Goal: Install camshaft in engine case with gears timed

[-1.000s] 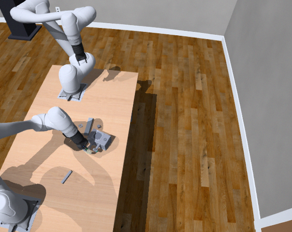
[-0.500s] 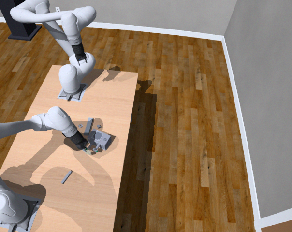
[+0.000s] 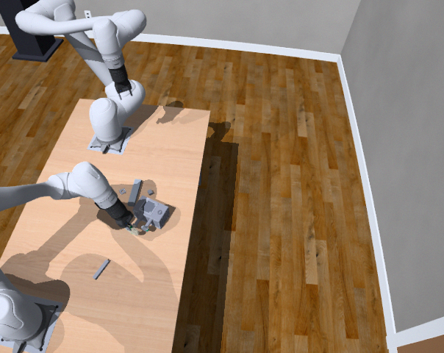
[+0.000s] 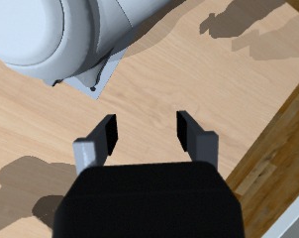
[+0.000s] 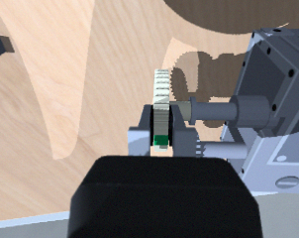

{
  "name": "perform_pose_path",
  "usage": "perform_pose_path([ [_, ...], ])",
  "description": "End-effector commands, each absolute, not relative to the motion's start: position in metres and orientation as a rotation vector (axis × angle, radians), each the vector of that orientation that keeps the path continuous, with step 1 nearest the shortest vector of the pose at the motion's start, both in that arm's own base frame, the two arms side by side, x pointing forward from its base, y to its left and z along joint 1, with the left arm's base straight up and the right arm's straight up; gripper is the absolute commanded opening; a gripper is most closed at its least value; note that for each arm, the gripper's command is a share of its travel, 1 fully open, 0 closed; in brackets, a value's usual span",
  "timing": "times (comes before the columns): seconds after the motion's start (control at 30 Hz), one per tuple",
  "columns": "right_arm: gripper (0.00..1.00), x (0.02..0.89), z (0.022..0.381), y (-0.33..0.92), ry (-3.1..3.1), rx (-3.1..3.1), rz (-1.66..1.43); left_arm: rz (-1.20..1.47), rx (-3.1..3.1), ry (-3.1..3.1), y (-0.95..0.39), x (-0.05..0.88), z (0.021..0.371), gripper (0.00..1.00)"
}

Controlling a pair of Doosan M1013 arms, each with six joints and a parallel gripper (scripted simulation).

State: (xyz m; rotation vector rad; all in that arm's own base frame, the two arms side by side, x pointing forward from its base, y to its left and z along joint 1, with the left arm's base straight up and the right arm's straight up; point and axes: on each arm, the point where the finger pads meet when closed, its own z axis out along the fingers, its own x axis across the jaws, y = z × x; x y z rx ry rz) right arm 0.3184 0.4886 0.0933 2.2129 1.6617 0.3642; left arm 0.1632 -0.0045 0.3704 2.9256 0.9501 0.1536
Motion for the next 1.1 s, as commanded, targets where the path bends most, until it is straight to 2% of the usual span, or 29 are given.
perform_pose_path([
  [0.0,0.29,0.3162,0.0947,0.4925,1.658,2.222,0.362,0.155,2.926,0.950,-0.0045,0.1635,0.3708,1.00],
  [1.07,0.29,0.3172,0.0940,0.4972,1.657,2.222,0.362,0.155,2.926,0.950,-0.0045,0.1635,0.3708,1.00],
])
